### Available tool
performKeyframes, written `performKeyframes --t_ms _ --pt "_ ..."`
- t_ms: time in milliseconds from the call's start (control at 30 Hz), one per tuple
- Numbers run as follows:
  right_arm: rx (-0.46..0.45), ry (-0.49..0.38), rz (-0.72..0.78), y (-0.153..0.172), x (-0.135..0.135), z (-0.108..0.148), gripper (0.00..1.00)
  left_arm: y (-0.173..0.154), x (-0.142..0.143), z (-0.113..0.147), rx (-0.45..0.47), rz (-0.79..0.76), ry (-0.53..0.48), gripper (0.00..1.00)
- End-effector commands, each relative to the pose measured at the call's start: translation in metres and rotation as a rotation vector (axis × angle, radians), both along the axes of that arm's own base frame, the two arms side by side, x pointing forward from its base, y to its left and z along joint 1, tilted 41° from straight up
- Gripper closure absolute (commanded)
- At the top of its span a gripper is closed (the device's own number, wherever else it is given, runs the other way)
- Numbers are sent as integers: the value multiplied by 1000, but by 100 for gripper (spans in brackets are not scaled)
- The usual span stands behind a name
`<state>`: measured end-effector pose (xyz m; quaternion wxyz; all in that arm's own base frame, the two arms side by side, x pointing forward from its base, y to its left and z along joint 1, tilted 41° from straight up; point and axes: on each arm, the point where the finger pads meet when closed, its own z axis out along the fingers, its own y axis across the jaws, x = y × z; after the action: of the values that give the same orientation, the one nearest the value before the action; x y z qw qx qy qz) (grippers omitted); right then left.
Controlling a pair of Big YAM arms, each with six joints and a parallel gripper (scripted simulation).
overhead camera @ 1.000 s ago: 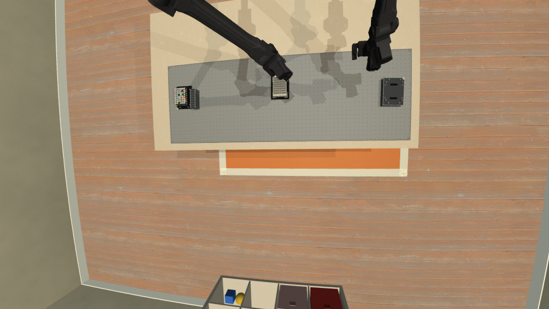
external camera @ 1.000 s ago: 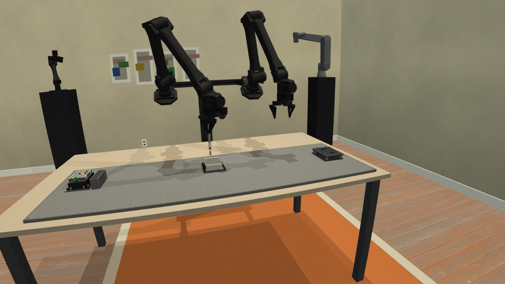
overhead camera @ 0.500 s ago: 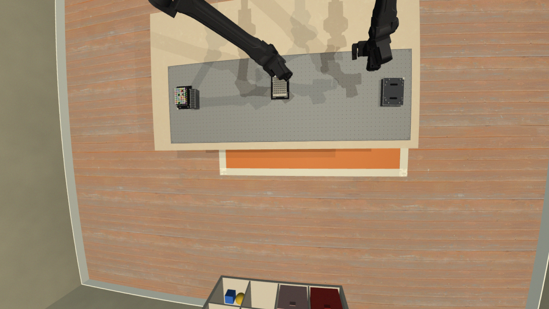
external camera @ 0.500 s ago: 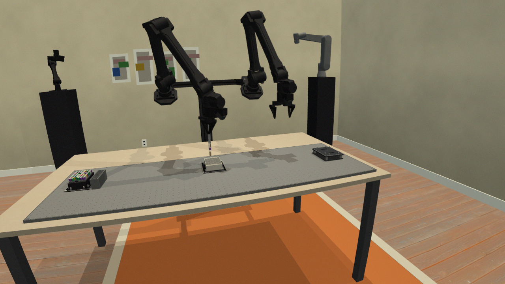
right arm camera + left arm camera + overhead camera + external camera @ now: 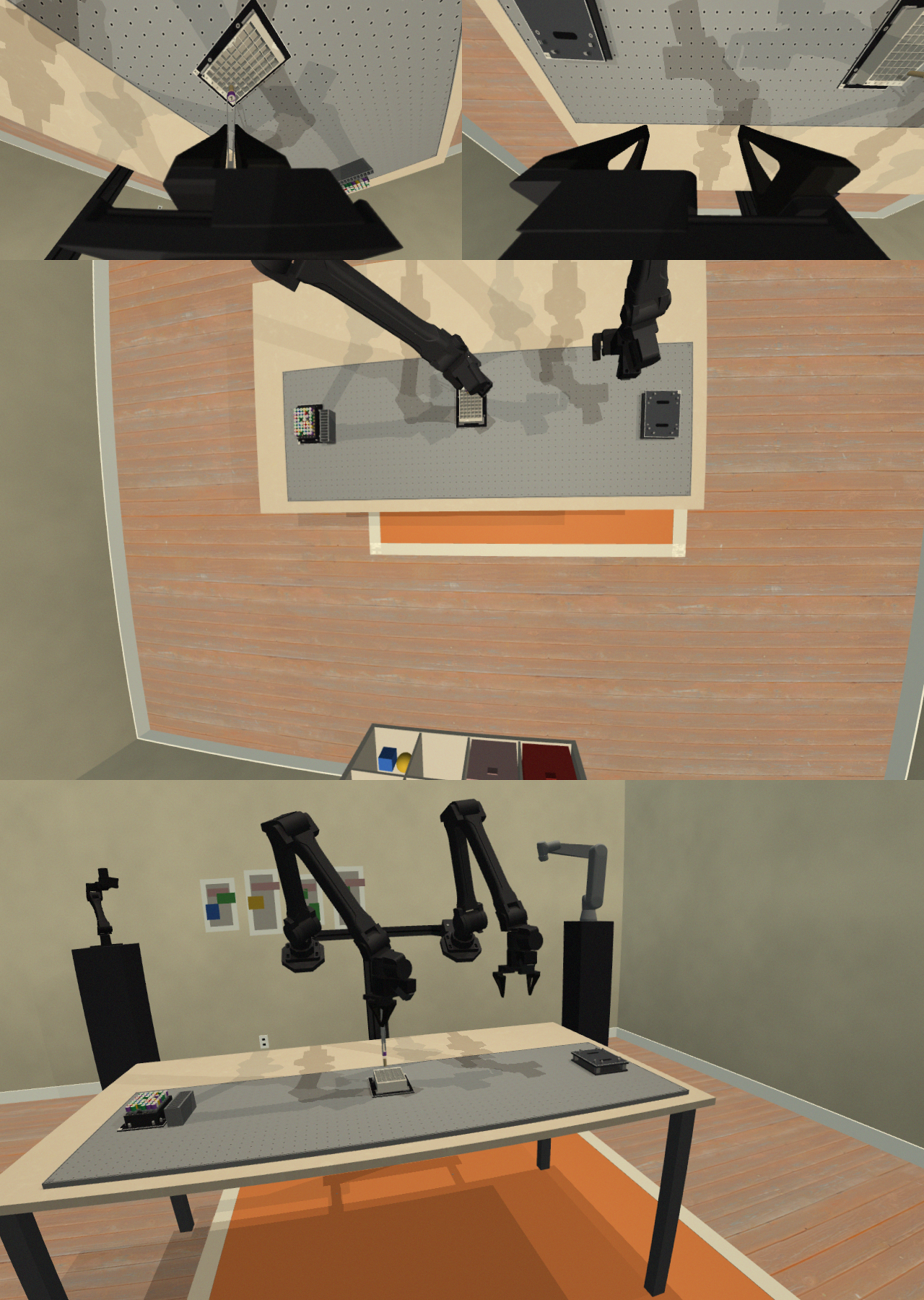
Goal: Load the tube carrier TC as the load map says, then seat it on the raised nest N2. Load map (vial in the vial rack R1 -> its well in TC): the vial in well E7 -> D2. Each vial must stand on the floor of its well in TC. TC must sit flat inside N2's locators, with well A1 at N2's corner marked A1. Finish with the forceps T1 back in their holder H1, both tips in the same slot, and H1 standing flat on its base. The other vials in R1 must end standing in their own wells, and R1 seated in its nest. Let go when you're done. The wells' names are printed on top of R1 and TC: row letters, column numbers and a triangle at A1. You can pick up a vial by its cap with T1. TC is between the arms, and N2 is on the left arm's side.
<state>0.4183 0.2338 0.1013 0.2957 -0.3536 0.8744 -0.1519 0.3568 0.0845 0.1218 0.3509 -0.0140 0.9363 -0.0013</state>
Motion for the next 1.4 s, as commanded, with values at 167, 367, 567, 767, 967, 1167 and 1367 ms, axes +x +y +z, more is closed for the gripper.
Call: performKeyframes --t_ms 167,367,567,767,967,1167,1367 --pt "-6 0 -11 -2 13 -5 91 2 4 7 13 -10 -16 0" --pt "-6 0 -14 -4 14 -7 91 2 4 7 13 -10 -16 0" --pt "-3 -3 -8 -1 14 -8 91 2 4 7 13 -10 -16 0" --pt "-5 -2 -14 -4 16 -9 91 2 4 7 13 -10 -16 0" --pt "-3 -3 -8 -1 16 -10 91 2 4 7 13 -10 -16 0" --pt "-2 -3 -7 -1 17 -11 91 2 4 7 13 -10 -16 0" --pt "-3 -4 -8 -1 18 -12 91 2 4 7 13 -10 -16 0"
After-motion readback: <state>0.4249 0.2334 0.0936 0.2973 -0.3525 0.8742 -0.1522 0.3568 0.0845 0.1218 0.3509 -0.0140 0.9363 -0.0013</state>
